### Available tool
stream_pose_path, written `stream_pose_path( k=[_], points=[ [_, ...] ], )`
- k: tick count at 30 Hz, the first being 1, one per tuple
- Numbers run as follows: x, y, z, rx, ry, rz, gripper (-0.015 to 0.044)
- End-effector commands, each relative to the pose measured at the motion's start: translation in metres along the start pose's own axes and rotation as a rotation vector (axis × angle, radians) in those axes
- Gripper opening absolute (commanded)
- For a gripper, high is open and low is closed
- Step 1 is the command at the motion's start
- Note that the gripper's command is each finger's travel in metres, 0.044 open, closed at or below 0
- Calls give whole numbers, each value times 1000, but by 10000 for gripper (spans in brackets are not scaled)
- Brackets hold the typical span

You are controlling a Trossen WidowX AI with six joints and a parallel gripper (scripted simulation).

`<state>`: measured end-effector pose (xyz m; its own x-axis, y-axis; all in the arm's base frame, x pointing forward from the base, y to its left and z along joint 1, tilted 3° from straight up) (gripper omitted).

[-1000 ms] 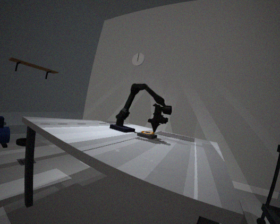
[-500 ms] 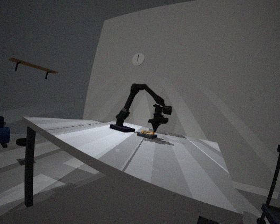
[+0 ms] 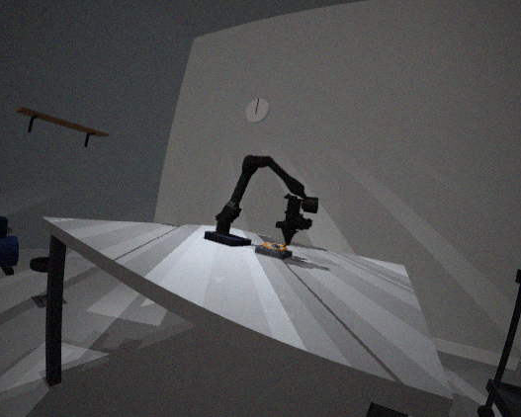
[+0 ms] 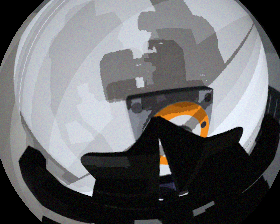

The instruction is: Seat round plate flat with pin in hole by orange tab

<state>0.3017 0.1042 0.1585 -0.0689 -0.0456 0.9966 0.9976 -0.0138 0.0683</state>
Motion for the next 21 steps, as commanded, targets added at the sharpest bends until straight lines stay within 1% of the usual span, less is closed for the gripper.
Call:
stream_pose_path(
  k=[1,21],
  points=[
    [-3,-7,4,0,1,15,0],
    [0,-23,10,0,2,16,0]
  ],
)
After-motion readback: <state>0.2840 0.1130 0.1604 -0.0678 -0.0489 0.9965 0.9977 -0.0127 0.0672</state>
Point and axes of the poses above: the point midway between the two fingers, 35 mm back from their tips, its own x axis back along the fingers, its own z axis across the jaws, y = z × x, the point moved 9 cm from there along x, back along the fingers, and after that the axes turned 12 degrees about -x, right-handed, at the moved point
